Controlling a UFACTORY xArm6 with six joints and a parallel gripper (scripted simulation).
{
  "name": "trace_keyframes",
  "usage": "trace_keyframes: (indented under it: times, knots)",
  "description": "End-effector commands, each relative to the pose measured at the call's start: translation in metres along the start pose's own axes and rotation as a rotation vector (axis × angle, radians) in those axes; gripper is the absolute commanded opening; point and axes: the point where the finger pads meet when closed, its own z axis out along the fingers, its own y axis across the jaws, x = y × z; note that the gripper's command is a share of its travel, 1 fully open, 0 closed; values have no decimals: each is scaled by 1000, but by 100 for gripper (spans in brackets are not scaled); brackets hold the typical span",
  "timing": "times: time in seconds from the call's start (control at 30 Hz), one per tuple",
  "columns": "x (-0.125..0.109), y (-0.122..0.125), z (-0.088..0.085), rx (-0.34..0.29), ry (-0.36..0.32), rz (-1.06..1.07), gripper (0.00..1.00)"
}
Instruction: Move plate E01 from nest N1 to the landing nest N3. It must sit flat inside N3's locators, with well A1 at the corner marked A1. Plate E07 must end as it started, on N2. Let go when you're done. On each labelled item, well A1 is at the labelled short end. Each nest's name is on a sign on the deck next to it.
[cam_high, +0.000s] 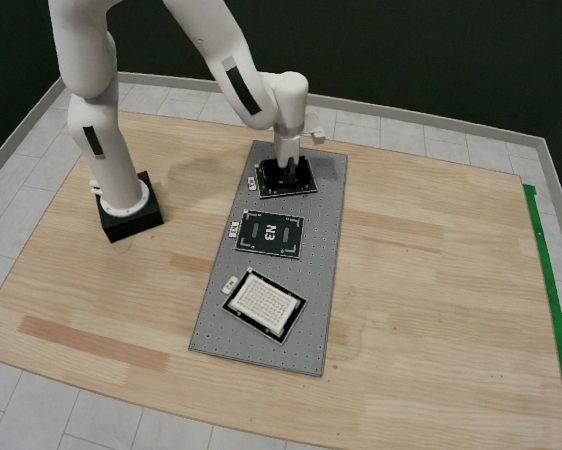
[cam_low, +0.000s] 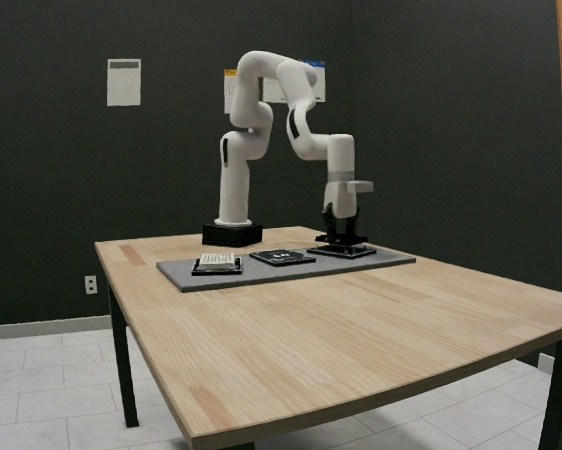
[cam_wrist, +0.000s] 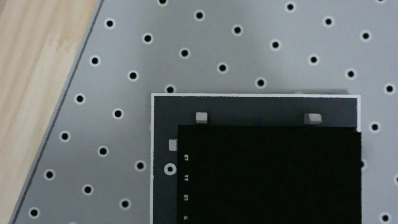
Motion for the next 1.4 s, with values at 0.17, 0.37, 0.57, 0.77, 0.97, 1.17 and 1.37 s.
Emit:
trace_keyframes:
  times: [0.17,0.37,0.57,0.77,0.97,1.17,1.37]
  knots:
    - [2,0,-16,0,5,0,0]
    - [2,0,-23,0,5,0,0]
    - [2,0,-33,0,5,0,0]
    - [2,0,-43,0,5,0,0]
    - [2,0,-49,0,5,0,0]
    - [2,0,-59,0,5,0,0]
    - [2,0,-70,0,5,0,0]
